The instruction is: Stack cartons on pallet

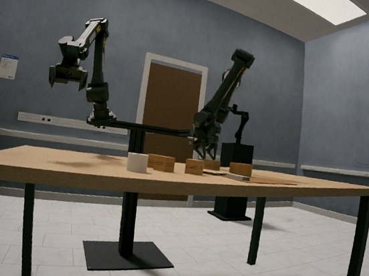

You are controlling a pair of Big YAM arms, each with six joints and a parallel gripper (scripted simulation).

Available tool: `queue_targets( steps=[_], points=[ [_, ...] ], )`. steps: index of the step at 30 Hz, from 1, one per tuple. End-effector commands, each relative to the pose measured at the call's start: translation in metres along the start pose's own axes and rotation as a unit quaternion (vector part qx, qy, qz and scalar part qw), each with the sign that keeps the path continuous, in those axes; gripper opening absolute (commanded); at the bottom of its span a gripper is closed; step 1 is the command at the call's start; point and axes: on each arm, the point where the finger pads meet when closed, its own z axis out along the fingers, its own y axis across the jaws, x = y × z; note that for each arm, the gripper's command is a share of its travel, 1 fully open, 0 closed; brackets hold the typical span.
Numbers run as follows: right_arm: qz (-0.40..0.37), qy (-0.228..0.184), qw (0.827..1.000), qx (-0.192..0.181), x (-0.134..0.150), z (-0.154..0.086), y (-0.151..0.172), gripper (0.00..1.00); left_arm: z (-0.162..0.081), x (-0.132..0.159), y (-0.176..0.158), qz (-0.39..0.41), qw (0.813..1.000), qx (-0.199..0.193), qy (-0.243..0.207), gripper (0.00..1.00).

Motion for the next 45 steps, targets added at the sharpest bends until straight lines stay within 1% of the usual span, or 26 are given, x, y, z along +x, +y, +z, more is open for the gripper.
queue_targets(
  steps=[1, 4, 35, 38, 39, 41, 42, 44, 45],
  points=[
    [-0.006, -0.012, 1.000, 0.005, -0.014, -0.002, -0.005, 1.00, 0.010, -0.004, -0.004, 0.001, 1.000, 0.000, -0.003, 0.79],
    [-0.006, -0.012, 1.000, 0.005, -0.014, -0.002, -0.005, 1.00, 0.012, -0.004, -0.004, 0.001, 1.000, 0.000, -0.003, 0.79],
    [-0.006, -0.012, 1.000, 0.005, -0.014, -0.002, -0.005, 1.00, 0.055, -0.004, -0.003, 0.002, 1.000, 0.000, -0.003, 0.79],
    [-0.006, -0.012, 1.000, 0.005, -0.014, -0.002, -0.005, 1.00, 0.055, -0.004, -0.003, 0.002, 1.000, 0.000, -0.003, 0.79],
    [-0.006, -0.012, 1.000, 0.005, -0.014, -0.002, -0.005, 1.00, 0.050, -0.008, -0.006, 0.001, 1.000, 0.006, -0.007, 0.71],
    [-0.006, -0.012, 1.000, 0.005, -0.014, -0.002, -0.005, 1.00, 0.050, -0.007, -0.007, 0.001, 1.000, 0.006, -0.007, 0.71],
    [-0.006, -0.012, 1.000, 0.005, -0.014, -0.002, -0.005, 1.00, 0.050, -0.007, -0.006, 0.003, 1.000, 0.005, -0.006, 0.67],
    [-0.006, -0.012, 1.000, 0.005, -0.014, -0.002, -0.005, 1.00, 0.050, -0.007, -0.006, 0.003, 1.000, 0.005, -0.006, 0.67],
    [-0.006, -0.012, 1.000, 0.005, -0.014, -0.002, -0.005, 1.00, 0.050, -0.007, -0.006, 0.003, 1.000, 0.005, -0.006, 0.62]
  ],
)
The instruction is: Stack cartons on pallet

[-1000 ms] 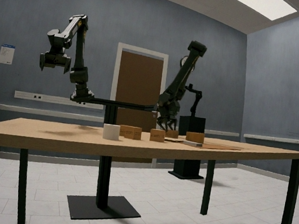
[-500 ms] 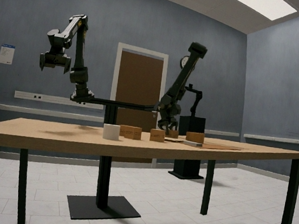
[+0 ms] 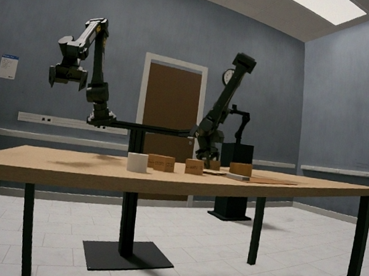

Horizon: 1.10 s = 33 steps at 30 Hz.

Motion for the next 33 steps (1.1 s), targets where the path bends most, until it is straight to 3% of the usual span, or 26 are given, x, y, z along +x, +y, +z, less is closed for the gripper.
queue_targets(
  steps=[1, 13, 17, 21, 25, 33],
  points=[
    [-0.006, -0.012, 1.000, 0.005, -0.014, -0.002, -0.005, 1.00, 0.000, -0.004, -0.003, 0.002, 1.000, 0.004, -0.004, 0.62],
    [-0.006, -0.012, 1.000, 0.005, -0.014, -0.002, -0.005, 1.00, -0.002, -0.003, -0.002, 0.002, 1.000, 0.005, -0.005, 0.50],
    [-0.006, -0.012, 1.000, 0.005, -0.014, -0.002, -0.005, 1.00, -0.002, -0.002, -0.002, 0.003, 1.000, 0.005, -0.004, 0.04],
    [-0.006, -0.012, 1.000, 0.005, -0.014, -0.002, -0.005, 1.00, -0.014, -0.008, -0.005, -0.002, 1.000, 0.008, -0.004, 0.50],
    [-0.006, -0.012, 1.000, 0.005, -0.014, -0.002, -0.005, 1.00, -0.034, -0.019, -0.004, -0.002, 1.000, 0.008, -0.004, 0.50],
    [-0.006, -0.012, 1.000, 0.005, -0.014, -0.002, -0.005, 1.00, -0.042, -0.023, -0.004, -0.006, 1.000, 0.008, -0.003, 0.50]
  ],
)
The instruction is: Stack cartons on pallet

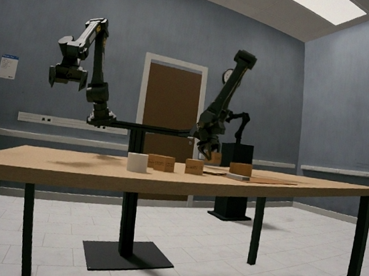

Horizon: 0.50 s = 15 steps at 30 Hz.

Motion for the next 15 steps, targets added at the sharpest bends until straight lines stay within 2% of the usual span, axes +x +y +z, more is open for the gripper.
queue_targets(
  steps=[1, 11, 15],
  points=[
    [-0.006, -0.012, 1.000, 0.005, -0.014, -0.002, -0.005, 1.00, -0.011, -0.002, -0.002, -0.007, 1.000, 0.004, 0.000, 0.50],
    [-0.006, -0.012, 1.000, 0.005, -0.014, -0.002, -0.005, 1.00, -0.026, -0.013, -0.011, -0.024, 1.000, 0.005, 0.001, 0.50],
    [-0.006, -0.012, 1.000, 0.005, -0.014, -0.002, -0.005, 1.00, -0.056, -0.030, -0.021, -0.037, 0.999, 0.003, 0.005, 0.50]
  ],
)
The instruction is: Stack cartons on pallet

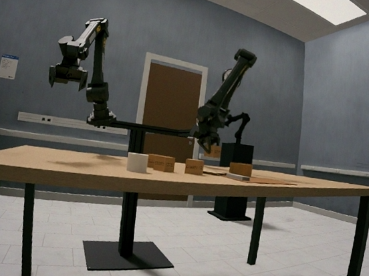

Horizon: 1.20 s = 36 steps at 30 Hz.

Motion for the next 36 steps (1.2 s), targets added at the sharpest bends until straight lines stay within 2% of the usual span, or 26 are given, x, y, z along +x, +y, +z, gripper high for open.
queue_targets(
  steps=[1, 9, 11, 13, 18, 24, 30, 31, 34, 36],
  points=[
    [-0.006, -0.012, 1.000, 0.005, -0.014, -0.002, -0.005, 1.00, -0.036, -0.027, -0.026, -0.039, 0.999, 0.012, -0.004, 0.50],
    [-0.006, -0.012, 1.000, 0.005, -0.014, -0.002, -0.005, 1.00, -0.140, -0.092, -0.070, -0.068, 0.997, 0.034, -0.016, 0.50],
    [-0.006, -0.012, 1.000, 0.005, -0.014, -0.002, -0.005, 1.00, -0.158, -0.098, -0.075, -0.053, 0.998, 0.027, -0.013, 0.50],
    [-0.006, -0.012, 1.000, 0.005, -0.014, -0.002, -0.005, 1.00, -0.158, -0.098, -0.075, -0.053, 0.998, 0.027, -0.013, 0.50],
    [-0.006, -0.012, 1.000, 0.005, -0.014, -0.002, -0.005, 1.00, -0.211, -0.124, -0.081, -0.018, 1.000, 0.012, -0.009, 0.50],
    [-0.006, -0.012, 1.000, 0.005, -0.014, -0.002, -0.005, 1.00, -0.232, -0.134, -0.091, 0.000, 1.000, 0.009, -0.010, 0.50],
    [-0.006, -0.012, 1.000, 0.005, -0.014, -0.002, -0.005, 1.00, -0.230, -0.141, -0.088, 0.002, 1.000, 0.013, -0.010, 0.50],
    [-0.006, -0.012, 1.000, 0.005, -0.014, -0.002, -0.005, 1.00, -0.229, -0.149, -0.086, -0.003, 1.000, 0.020, -0.009, 0.50],
    [-0.006, -0.012, 1.000, 0.005, -0.014, -0.002, -0.005, 1.00, -0.227, -0.148, -0.086, 0.015, 0.999, 0.048, -0.008, 0.50],
    [-0.006, -0.012, 1.000, 0.005, -0.014, -0.002, -0.005, 1.00, -0.227, -0.150, -0.086, 0.017, 0.995, 0.093, -0.007, 0.50]
  ],
)
